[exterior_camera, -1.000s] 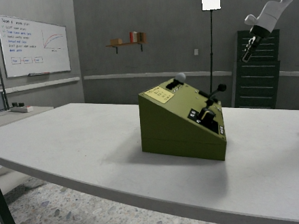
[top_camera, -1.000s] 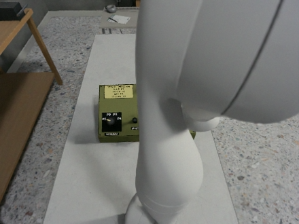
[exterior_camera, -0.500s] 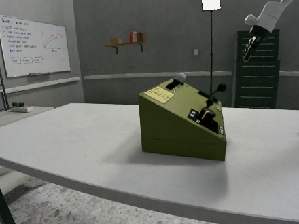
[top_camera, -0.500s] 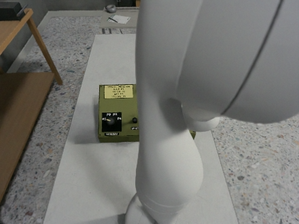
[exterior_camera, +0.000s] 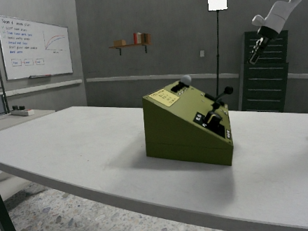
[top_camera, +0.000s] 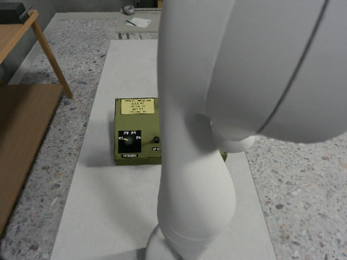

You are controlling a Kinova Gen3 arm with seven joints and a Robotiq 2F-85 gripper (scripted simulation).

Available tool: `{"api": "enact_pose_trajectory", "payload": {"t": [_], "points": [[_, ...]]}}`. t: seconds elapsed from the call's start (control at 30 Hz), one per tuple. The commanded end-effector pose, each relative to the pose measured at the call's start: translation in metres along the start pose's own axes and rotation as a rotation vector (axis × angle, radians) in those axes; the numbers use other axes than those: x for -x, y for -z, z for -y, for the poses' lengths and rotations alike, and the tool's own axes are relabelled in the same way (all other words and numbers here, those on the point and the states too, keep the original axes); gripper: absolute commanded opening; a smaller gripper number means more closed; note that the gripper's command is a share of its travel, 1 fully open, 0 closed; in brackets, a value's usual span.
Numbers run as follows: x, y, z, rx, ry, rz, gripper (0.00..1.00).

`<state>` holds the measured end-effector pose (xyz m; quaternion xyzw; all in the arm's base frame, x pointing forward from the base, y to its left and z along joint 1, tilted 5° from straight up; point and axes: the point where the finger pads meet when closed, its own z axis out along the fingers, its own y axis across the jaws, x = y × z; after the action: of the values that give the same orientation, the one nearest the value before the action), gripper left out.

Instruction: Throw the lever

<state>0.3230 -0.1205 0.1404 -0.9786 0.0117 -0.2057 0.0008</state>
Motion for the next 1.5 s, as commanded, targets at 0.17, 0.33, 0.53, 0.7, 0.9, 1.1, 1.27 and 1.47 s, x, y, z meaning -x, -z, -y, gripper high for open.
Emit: {"api": "enact_pose_trajectory", "payload": {"t": [0.17,0.33,0.53,0.7,0.9,1.1,1.27,1.47], "points": [[-0.0005,0.0002,-0.0002,0.001,0.000,-0.001,1.00],[-0.0005,0.0002,-0.0002,0.001,0.000,-0.001,1.00],[-0.0005,0.0002,-0.0002,0.001,0.000,-0.001,1.00],[-0.0005,0.0002,-0.0002,0.001,0.000,-0.001,1.00],[-0.0006,0.0004,-0.0002,0.001,0.000,-0.001,1.00],[-0.0006,0.0020,-0.0002,0.001,0.000,-0.001,1.00],[-0.0007,0.0037,-0.0002,0.001,0.000,-0.001,1.00],[-0.0008,0.0086,-0.0002,0.000,0.000,-0.001,1.00]]}}
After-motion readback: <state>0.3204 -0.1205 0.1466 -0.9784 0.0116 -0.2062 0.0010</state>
